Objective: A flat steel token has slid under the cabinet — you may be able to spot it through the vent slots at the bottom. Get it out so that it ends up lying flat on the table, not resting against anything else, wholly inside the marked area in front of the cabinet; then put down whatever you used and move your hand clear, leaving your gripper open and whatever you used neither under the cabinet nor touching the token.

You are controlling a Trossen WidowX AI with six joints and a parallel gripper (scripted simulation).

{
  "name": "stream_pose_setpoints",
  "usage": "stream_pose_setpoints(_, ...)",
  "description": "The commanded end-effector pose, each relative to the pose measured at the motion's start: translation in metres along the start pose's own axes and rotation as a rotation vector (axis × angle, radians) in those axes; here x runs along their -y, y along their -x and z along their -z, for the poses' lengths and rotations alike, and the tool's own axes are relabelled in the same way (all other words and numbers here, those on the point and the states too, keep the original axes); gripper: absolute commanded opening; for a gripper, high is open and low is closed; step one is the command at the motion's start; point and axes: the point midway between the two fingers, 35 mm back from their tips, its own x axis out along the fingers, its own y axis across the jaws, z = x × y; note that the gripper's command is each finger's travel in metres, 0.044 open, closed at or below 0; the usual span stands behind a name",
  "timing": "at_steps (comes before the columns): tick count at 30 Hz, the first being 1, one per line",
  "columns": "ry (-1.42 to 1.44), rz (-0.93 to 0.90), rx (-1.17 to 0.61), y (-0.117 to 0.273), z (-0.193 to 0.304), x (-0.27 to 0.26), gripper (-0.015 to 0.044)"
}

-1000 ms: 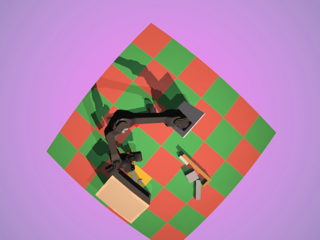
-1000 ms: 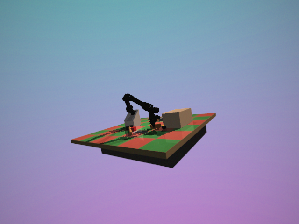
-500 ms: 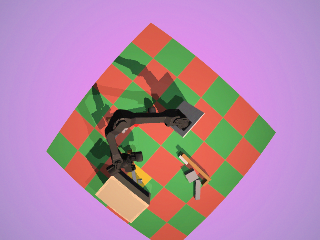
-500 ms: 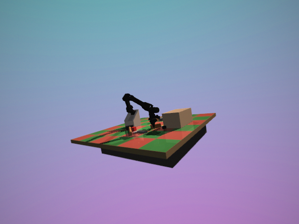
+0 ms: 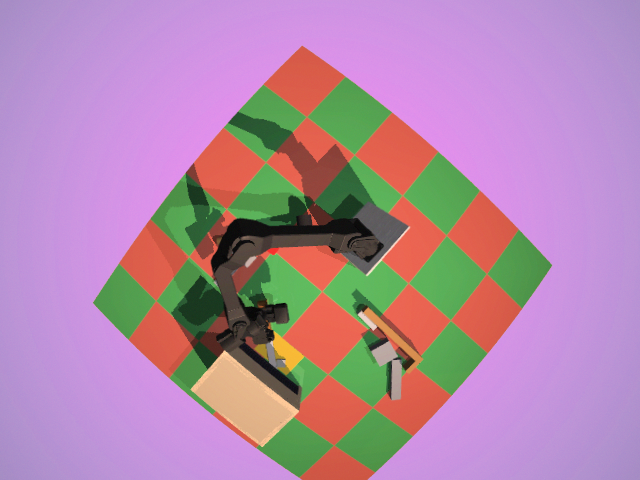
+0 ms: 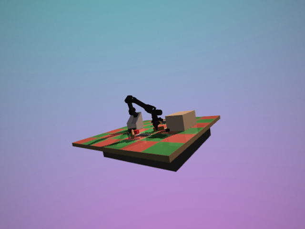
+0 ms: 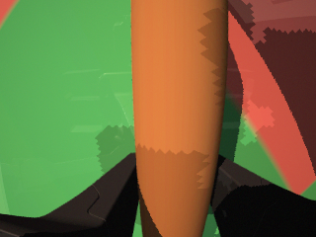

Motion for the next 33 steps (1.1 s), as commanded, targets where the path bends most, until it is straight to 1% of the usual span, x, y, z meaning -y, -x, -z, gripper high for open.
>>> stream_pose_setpoints(1,0.004,-0.012,0.010,-0.001,-0.001,-0.005,0.0000)
stream_pose_setpoints(10,0.004,-0.012,0.010,-0.001,0.001,-0.004,0.0000)
stream_pose_setpoints(33,0.005,-0.012,0.008,-0.001,0.037,0.001,0.0000)
